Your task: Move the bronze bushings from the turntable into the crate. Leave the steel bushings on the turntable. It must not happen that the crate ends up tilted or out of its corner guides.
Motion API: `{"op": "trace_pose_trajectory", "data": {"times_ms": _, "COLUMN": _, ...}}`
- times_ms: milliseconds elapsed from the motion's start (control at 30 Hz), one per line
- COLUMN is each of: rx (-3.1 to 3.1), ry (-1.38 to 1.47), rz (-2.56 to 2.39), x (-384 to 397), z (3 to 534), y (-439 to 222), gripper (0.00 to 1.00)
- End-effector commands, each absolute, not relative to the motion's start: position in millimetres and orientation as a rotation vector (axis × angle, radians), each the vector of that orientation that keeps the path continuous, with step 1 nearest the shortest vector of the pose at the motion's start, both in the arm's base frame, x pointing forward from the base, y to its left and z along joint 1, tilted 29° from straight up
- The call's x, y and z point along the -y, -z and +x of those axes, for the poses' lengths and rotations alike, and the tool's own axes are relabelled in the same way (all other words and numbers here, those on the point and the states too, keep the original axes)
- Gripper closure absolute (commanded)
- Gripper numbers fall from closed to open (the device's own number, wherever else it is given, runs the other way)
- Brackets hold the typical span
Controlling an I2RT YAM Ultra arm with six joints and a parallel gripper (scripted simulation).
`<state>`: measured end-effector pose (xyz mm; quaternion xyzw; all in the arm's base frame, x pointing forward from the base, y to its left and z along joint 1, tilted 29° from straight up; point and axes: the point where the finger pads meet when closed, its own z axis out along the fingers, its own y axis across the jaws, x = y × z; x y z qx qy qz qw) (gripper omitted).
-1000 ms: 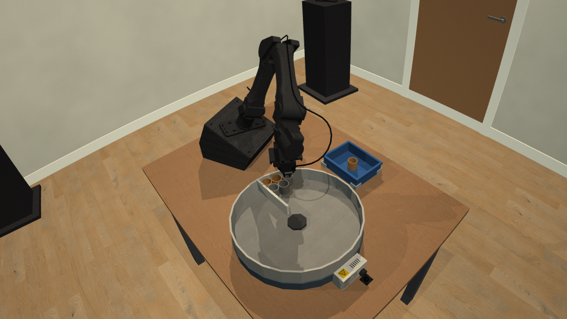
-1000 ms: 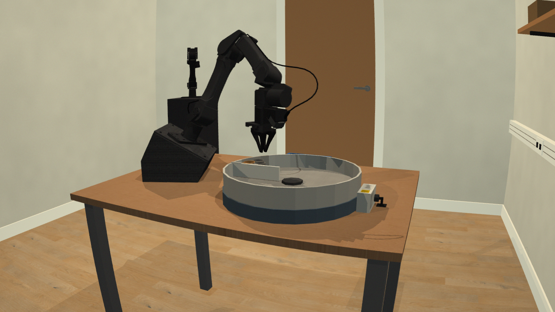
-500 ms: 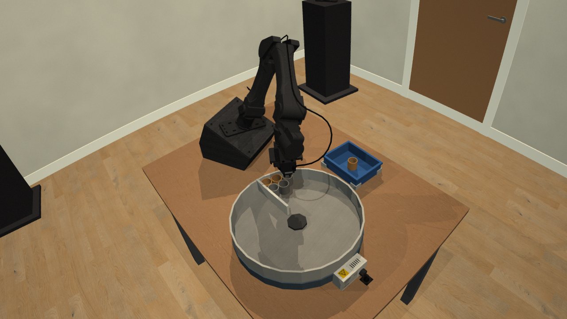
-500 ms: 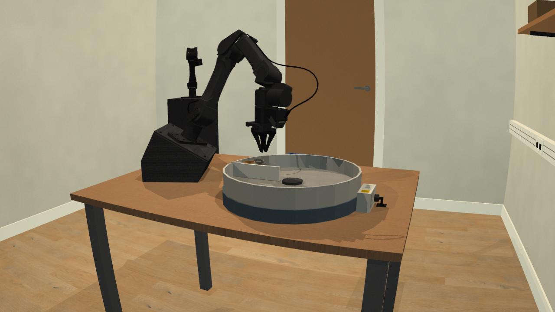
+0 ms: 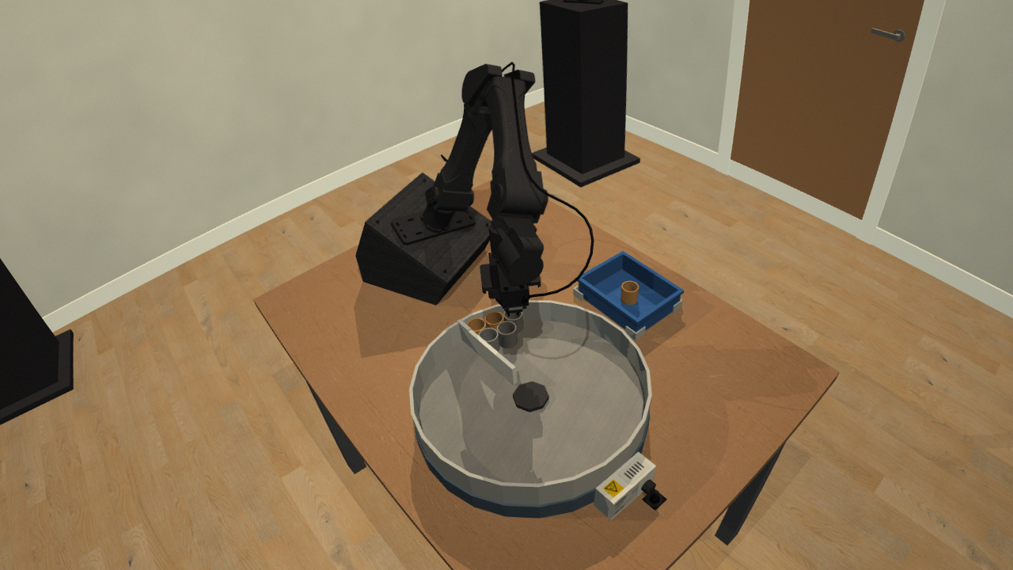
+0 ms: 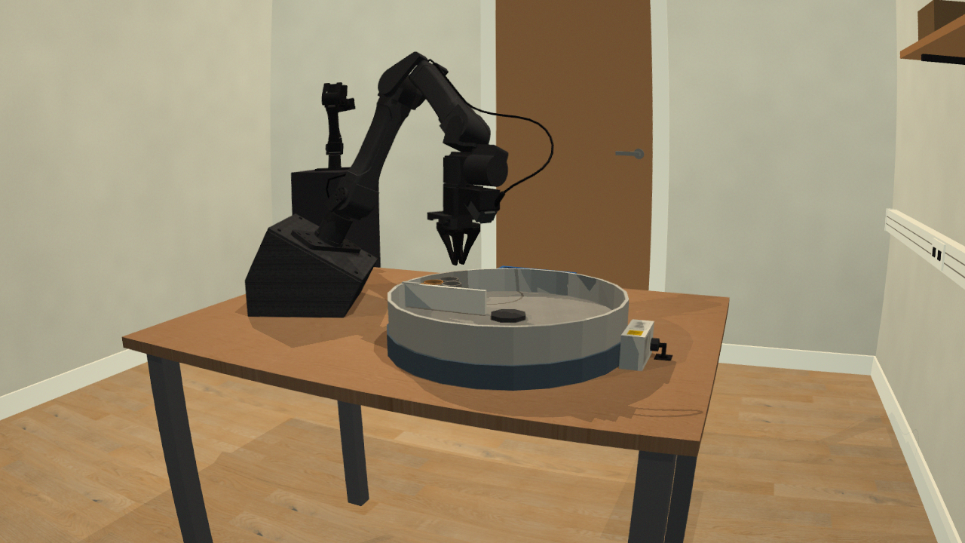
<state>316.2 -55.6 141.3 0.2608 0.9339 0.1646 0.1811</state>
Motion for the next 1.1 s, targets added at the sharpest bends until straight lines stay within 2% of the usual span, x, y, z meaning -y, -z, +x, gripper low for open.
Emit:
{"op": "trace_pose_trajectory", "data": {"times_ms": 0, "rx": -2.587, "ry": -0.457, "rz": 0.724, "x": 62.8, "z": 323.0, "y": -158.3, "gripper": 0.85}}
{"op": "trace_pose_trajectory", "data": {"times_ms": 1067, "rx": -2.573, "ry": -0.452, "rz": 0.715, "x": 62.6, "z": 322.5, "y": -162.2, "gripper": 0.85}}
